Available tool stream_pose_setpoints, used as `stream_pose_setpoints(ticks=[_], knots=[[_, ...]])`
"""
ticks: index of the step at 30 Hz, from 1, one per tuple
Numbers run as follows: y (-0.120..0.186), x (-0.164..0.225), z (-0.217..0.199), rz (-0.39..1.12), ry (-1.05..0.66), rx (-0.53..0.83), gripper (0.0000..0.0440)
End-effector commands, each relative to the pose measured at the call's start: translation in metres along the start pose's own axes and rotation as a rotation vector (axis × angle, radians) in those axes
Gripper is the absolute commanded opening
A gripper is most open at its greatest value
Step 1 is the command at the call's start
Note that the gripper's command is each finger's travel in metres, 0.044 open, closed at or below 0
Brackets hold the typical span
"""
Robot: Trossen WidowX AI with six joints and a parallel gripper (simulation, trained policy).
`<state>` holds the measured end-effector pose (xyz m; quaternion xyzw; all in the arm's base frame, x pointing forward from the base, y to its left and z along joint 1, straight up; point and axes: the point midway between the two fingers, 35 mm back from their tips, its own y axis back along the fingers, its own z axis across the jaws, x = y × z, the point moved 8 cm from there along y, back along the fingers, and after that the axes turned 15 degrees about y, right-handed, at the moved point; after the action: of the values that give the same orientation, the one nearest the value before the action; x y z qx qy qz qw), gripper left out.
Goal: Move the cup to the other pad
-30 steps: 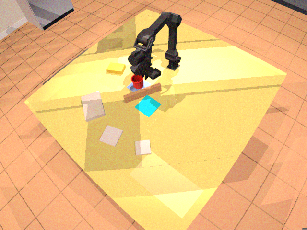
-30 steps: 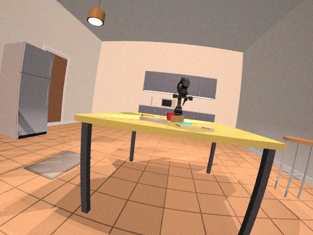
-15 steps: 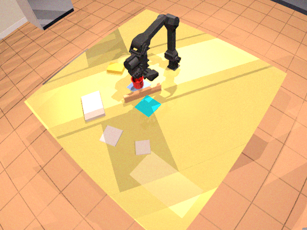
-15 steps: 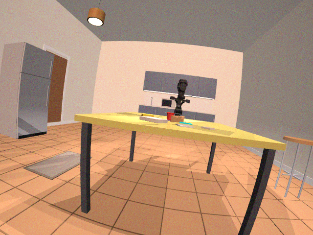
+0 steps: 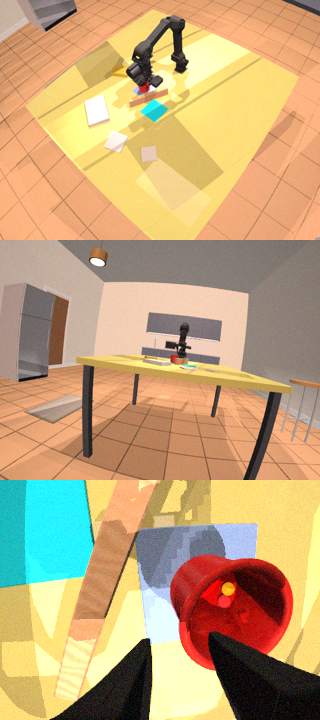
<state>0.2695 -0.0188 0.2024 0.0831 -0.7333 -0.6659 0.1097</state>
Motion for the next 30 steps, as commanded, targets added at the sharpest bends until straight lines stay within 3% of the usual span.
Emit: stream_pose_setpoints(ticks=[1, 13, 20, 30], knots=[[-0.012, 0.0, -0.003, 0.017, 0.021, -0.001, 0.0153], [-0.058, 0.001, -0.007, 0.042, 0.132, -0.03, 0.0159], [-0.072, 0.004, -0.009, 0.047, 0.233, -0.039, 0.0], [-0.057, -0.004, -0.016, 0.001, 0.326, -0.024, 0.0]])
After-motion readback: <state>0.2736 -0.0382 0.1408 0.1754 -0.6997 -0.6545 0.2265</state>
